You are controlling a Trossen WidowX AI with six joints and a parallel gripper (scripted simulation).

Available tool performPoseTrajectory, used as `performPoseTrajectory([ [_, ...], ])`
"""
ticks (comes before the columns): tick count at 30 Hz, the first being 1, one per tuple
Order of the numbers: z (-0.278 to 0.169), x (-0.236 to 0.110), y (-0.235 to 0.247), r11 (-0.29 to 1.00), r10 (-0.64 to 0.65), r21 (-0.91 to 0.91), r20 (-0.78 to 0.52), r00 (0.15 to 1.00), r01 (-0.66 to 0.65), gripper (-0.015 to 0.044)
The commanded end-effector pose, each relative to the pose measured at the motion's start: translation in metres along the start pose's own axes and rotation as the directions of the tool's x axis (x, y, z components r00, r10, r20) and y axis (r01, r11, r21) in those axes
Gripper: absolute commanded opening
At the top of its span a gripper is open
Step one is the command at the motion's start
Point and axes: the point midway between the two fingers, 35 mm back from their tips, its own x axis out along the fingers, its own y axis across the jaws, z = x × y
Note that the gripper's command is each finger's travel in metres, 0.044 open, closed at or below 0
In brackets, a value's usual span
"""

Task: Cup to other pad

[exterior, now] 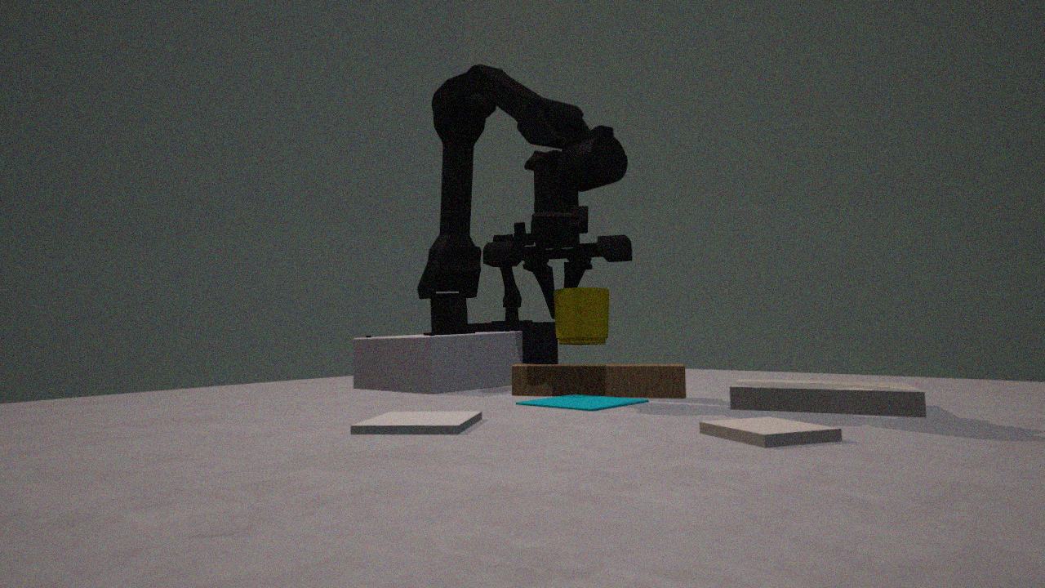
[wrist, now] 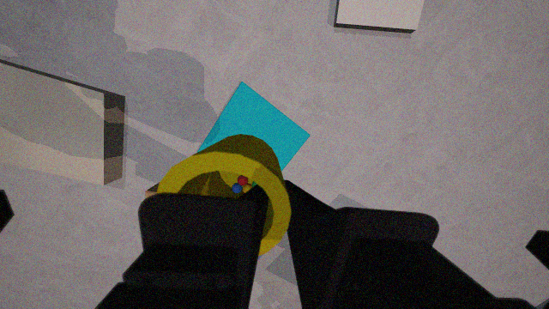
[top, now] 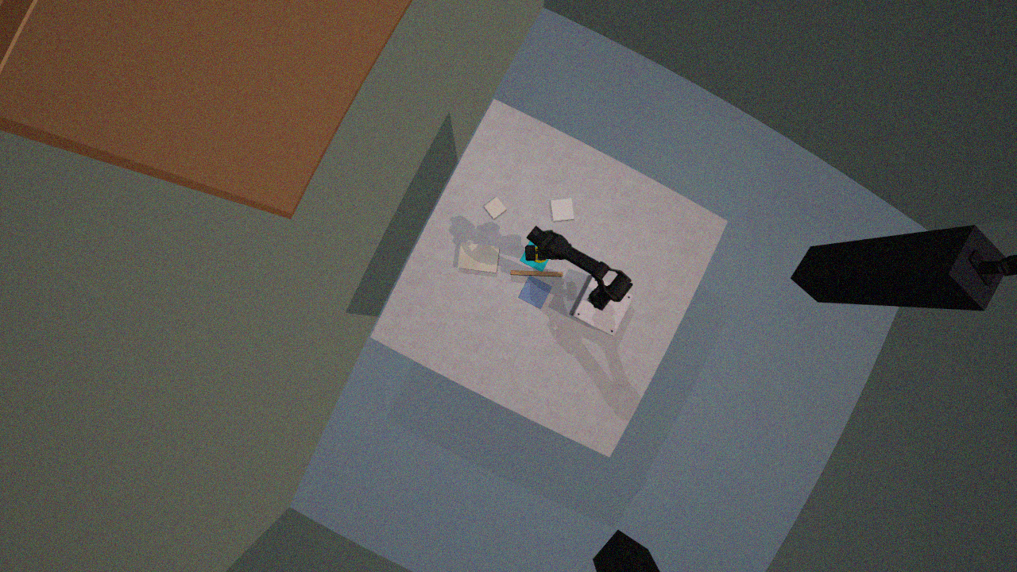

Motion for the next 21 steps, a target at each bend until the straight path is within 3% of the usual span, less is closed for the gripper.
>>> performPoseTrajectory([
  [1, 0.007, 0.0, -0.002, 1.0, -0.006, -0.005, 0.003, 1.0, 0.006, 0.0],
  [21, 0.009, 0.032, -0.001, 1.0, -0.006, -0.005, 0.003, 1.0, 0.006, 0.0],
])
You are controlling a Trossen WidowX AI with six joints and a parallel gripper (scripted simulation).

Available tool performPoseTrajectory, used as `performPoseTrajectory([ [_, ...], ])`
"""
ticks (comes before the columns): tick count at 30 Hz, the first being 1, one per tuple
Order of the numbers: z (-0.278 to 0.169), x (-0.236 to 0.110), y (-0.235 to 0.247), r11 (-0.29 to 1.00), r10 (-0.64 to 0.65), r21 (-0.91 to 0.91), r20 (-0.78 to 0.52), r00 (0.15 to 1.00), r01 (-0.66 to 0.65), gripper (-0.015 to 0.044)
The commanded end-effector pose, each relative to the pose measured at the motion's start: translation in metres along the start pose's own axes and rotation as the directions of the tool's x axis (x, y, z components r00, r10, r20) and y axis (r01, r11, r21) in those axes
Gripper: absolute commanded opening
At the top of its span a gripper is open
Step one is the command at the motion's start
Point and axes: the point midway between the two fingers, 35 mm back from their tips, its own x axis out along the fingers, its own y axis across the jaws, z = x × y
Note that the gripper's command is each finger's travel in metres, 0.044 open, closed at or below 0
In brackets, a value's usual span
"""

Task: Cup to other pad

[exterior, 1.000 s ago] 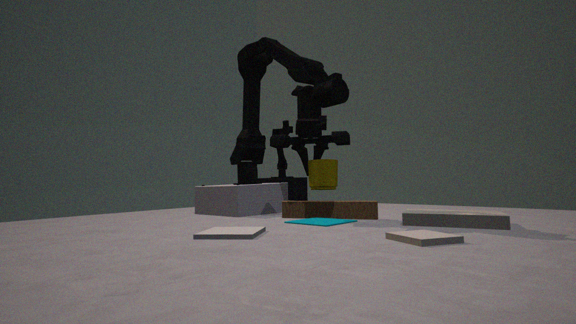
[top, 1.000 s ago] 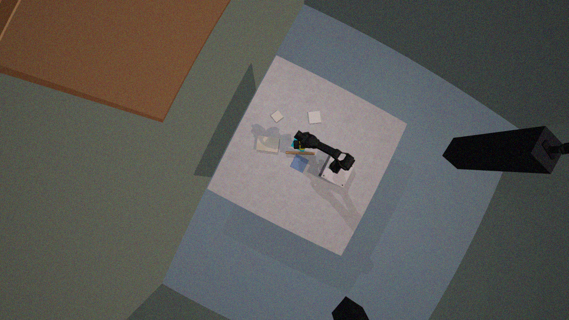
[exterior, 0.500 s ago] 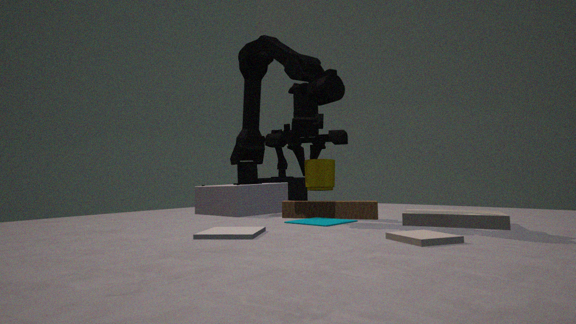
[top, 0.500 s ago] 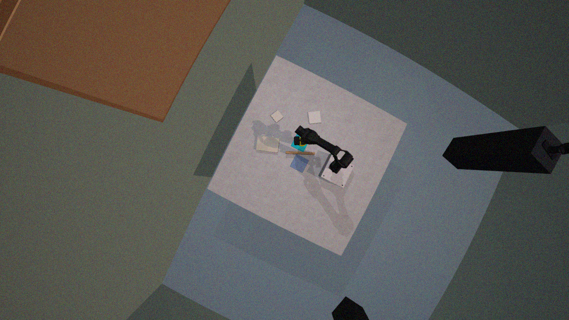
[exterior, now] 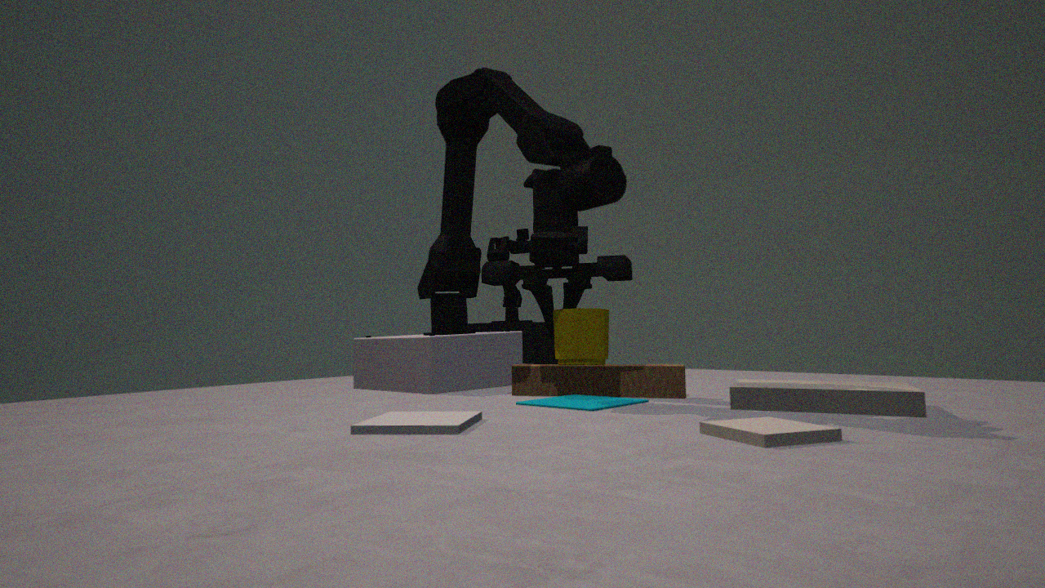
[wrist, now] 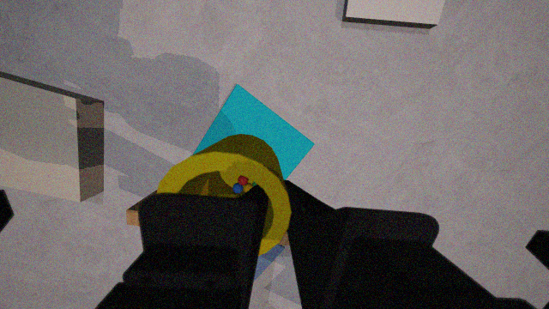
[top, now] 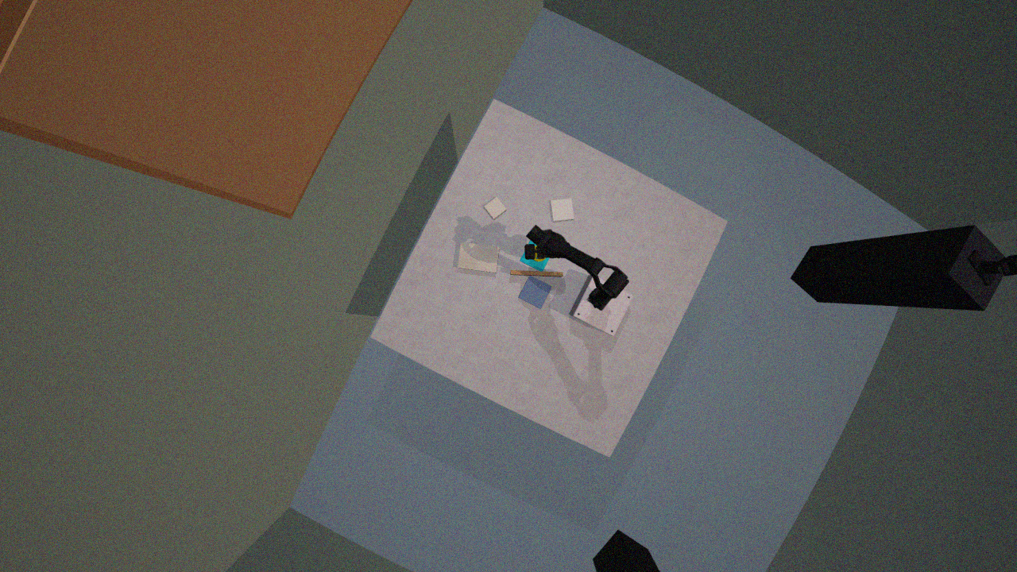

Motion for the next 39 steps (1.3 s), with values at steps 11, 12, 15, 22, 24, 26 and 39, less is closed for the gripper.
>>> performPoseTrajectory([
  [11, 0.001, 0.027, -0.001, 1.0, -0.005, -0.006, 0.001, 1.0, 0.005, 0.0],
  [12, 0.001, 0.029, -0.001, 1.0, -0.005, -0.006, 0.001, 1.0, 0.005, 0.0],
  [15, 0.001, 0.034, -0.002, 1.0, -0.005, -0.006, 0.001, 1.0, 0.005, 0.0],
  [22, 0.001, 0.042, -0.002, 1.0, -0.005, -0.006, 0.001, 1.0, 0.005, 0.0],
  [24, 0.0, 0.039, -0.002, 1.0, -0.002, 0.0, -0.002, 1.0, 0.002, 0.0],
  [26, 0.0, 0.039, -0.002, 1.0, -0.002, 0.0, -0.002, 1.0, 0.002, 0.0],
  [39, 0.0, 0.039, -0.002, 1.0, -0.002, 0.0, -0.002, 1.0, 0.002, 0.0131],
])
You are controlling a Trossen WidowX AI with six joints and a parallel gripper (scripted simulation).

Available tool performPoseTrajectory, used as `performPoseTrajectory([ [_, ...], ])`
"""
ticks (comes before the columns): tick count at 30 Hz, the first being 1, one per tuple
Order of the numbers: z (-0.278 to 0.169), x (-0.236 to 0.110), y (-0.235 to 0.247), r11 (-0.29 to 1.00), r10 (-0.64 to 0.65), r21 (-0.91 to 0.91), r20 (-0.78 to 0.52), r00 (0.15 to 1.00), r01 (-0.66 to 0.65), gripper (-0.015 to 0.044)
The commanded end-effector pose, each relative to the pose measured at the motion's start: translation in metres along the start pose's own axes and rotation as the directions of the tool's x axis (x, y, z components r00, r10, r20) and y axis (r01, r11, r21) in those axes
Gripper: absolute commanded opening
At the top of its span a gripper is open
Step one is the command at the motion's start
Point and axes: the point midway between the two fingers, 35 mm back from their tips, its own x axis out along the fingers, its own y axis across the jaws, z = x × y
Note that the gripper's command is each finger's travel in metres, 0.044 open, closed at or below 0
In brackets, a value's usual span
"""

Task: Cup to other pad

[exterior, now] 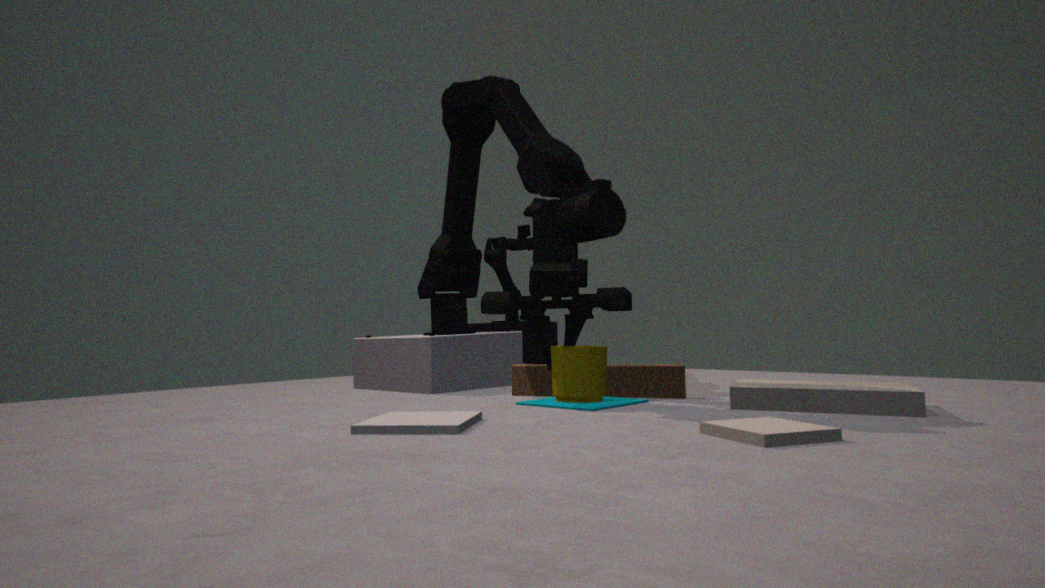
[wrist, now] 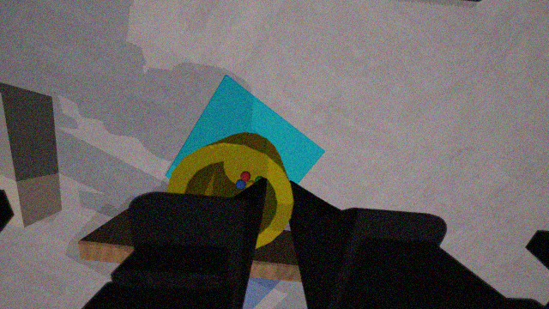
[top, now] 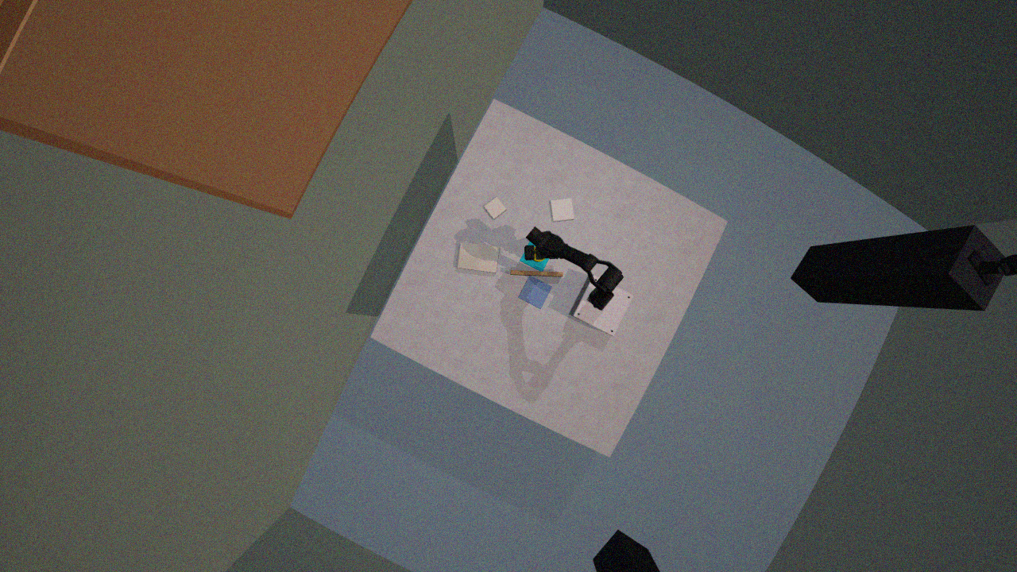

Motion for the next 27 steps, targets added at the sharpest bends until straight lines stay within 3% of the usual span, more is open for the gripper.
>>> performPoseTrajectory([
  [1, 0.0, -0.001, 0.0, 1.0, 0.0, 0.0, 0.001, 1.0, 0.0, 0.0146],
  [27, 0.0, -0.036, 0.001, 1.0, -0.001, -0.004, 0.003, 1.0, 0.001, 0.0146],
])
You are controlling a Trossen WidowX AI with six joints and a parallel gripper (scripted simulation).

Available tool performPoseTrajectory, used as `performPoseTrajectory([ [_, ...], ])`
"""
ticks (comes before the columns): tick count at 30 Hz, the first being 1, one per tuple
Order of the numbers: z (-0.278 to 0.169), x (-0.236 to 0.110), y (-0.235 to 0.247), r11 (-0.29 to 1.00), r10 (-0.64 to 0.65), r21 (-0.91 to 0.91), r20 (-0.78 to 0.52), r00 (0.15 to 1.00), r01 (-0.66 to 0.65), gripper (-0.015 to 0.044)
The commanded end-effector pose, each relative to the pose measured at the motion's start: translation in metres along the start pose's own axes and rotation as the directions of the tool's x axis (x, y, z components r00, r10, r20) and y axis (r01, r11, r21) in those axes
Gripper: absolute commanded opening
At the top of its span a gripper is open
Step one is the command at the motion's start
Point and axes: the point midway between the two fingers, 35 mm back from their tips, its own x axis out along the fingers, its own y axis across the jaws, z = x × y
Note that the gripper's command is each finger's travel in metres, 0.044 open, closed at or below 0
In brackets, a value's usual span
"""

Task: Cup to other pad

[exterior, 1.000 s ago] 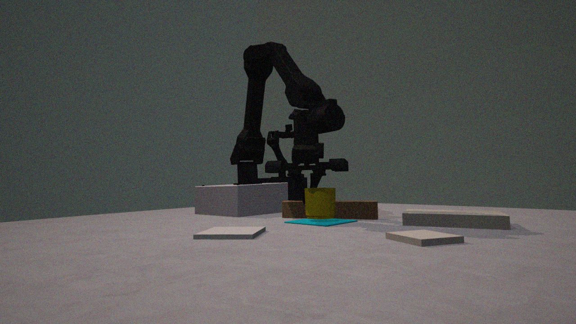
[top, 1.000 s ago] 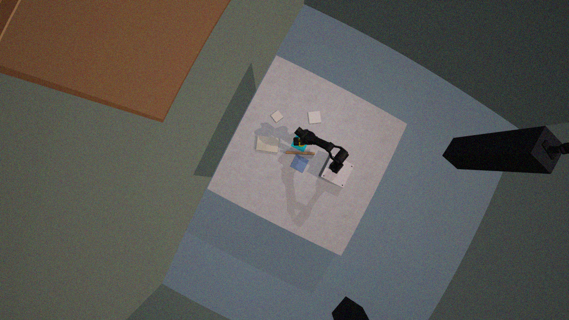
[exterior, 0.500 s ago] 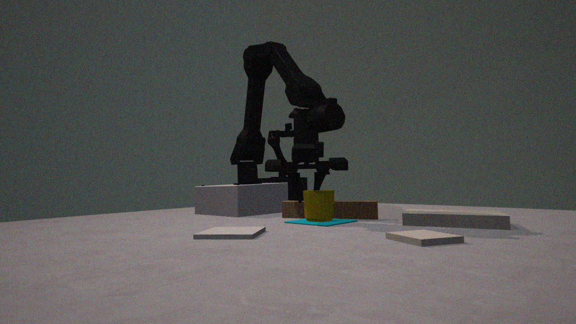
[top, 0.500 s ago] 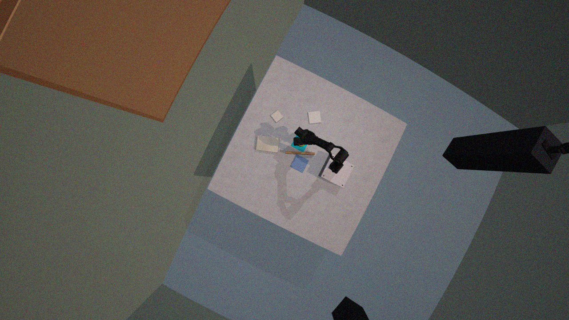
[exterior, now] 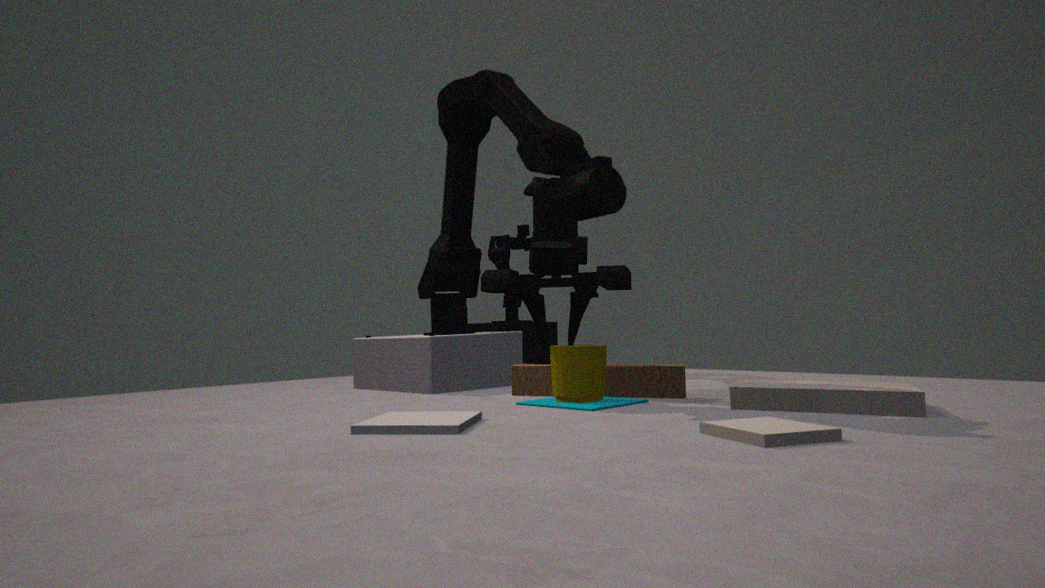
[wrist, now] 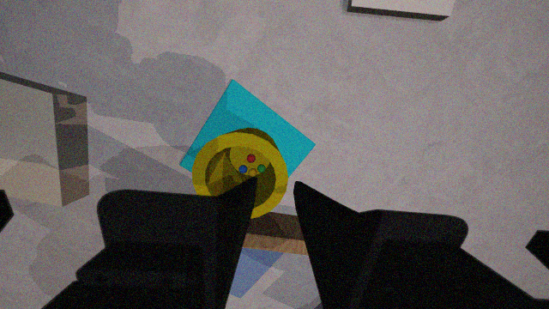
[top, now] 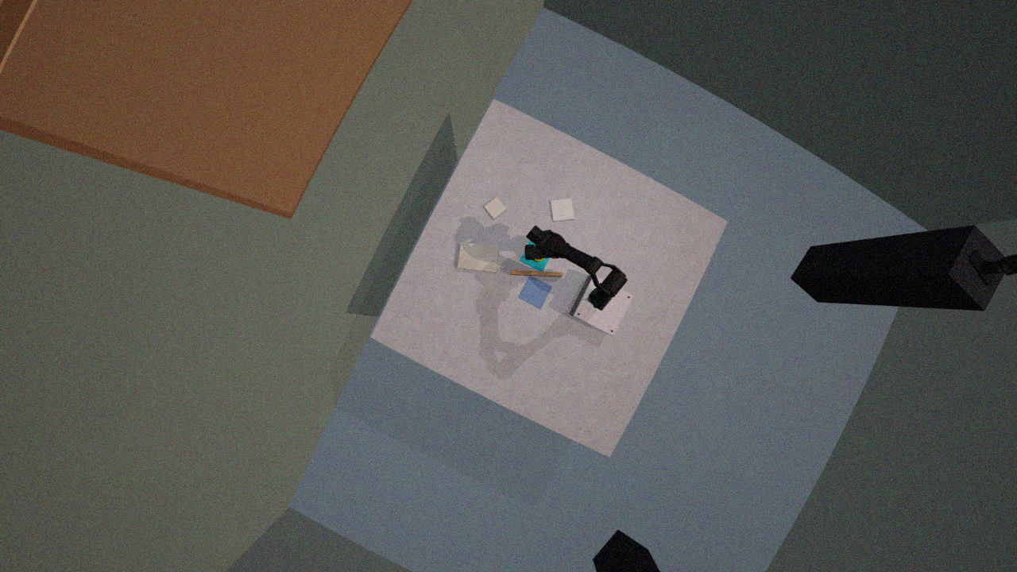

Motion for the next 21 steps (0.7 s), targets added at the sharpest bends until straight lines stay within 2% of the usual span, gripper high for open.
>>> performPoseTrajectory([
  [1, 0.001, -0.01, 0.001, 1.0, 0.005, 0.001, 0.009, 1.0, -0.005, 0.0146],
  [12, -0.002, -0.023, -0.001, 1.0, 0.004, -0.001, 0.009, 1.0, -0.004, 0.0146],
  [21, -0.002, -0.02, 0.0, 1.0, 0.002, -0.006, 0.002, 1.0, -0.002, 0.0383],
])
